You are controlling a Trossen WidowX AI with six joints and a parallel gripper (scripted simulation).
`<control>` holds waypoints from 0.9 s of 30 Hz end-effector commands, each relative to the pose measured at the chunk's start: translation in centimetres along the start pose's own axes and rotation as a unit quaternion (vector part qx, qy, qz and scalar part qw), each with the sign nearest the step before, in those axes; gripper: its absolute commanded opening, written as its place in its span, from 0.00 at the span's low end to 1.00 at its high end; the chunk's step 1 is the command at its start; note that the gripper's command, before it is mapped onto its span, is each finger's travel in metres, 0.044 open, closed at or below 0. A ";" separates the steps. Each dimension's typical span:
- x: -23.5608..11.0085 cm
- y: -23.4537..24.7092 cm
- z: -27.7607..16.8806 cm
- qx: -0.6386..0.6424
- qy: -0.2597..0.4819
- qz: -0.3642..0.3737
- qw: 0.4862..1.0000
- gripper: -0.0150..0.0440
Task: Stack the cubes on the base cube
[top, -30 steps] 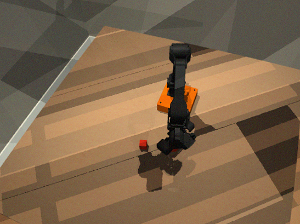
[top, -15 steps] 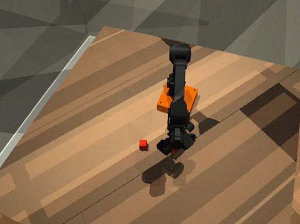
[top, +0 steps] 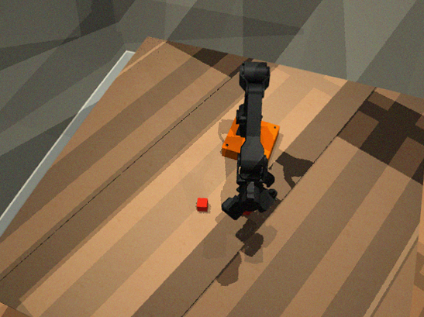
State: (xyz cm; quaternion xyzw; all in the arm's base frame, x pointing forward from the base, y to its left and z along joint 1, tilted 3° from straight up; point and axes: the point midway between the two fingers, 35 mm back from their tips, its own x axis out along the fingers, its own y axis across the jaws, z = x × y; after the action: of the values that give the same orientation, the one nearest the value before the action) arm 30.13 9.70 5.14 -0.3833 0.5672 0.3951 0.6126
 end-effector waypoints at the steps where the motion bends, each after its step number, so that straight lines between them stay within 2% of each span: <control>1: 0.0 0.0 0.0 0.002 0.000 0.000 1.000 0.60; 27: -2.5 0.0 0.0 0.000 0.000 0.000 1.000 0.60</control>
State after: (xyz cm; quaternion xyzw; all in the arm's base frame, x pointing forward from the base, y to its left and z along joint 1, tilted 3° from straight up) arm 29.83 9.54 6.94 -0.3814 0.5724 0.3958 0.6085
